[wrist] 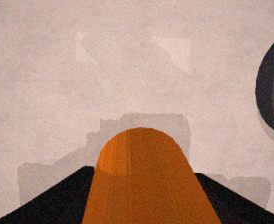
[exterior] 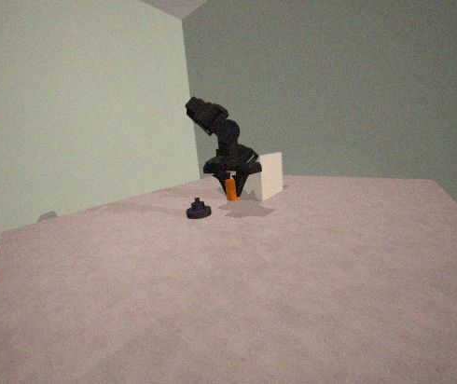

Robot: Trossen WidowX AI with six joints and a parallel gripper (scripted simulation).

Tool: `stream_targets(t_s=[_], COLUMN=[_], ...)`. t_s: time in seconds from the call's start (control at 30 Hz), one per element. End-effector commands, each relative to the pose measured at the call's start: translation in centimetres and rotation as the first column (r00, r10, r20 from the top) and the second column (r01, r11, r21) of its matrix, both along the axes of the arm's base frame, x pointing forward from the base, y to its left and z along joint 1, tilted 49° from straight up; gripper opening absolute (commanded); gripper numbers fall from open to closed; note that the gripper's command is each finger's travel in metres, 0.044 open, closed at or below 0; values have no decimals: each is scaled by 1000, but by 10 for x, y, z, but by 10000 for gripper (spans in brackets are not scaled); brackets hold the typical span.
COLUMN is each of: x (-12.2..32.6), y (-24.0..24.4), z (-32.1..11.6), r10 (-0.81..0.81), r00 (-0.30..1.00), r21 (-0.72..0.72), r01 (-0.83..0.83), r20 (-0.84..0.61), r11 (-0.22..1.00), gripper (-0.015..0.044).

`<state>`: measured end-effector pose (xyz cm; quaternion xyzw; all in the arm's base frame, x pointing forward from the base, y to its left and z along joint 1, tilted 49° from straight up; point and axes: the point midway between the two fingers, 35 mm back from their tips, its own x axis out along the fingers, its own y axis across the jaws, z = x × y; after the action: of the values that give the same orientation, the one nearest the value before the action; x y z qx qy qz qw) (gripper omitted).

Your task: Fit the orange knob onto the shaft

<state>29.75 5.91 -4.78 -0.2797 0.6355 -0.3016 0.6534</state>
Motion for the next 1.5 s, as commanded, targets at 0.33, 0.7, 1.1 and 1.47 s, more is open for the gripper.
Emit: stream_targets(t_s=[0.33, 0.7, 1.1, 1.47], x=[-6, 6, 21, 31], y=[60, 43, 11, -19], z=[54, 63, 78, 93], r10=[-4, -2, 1, 1], r00=[1000, 1000, 1000, 1000], r21=[3, 11, 16, 12], r01=[4, 2, -1, -1], r20=[8, 7, 7, 9], r11=[1000, 1000, 1000, 1000], gripper=[0, 0, 0, 0])
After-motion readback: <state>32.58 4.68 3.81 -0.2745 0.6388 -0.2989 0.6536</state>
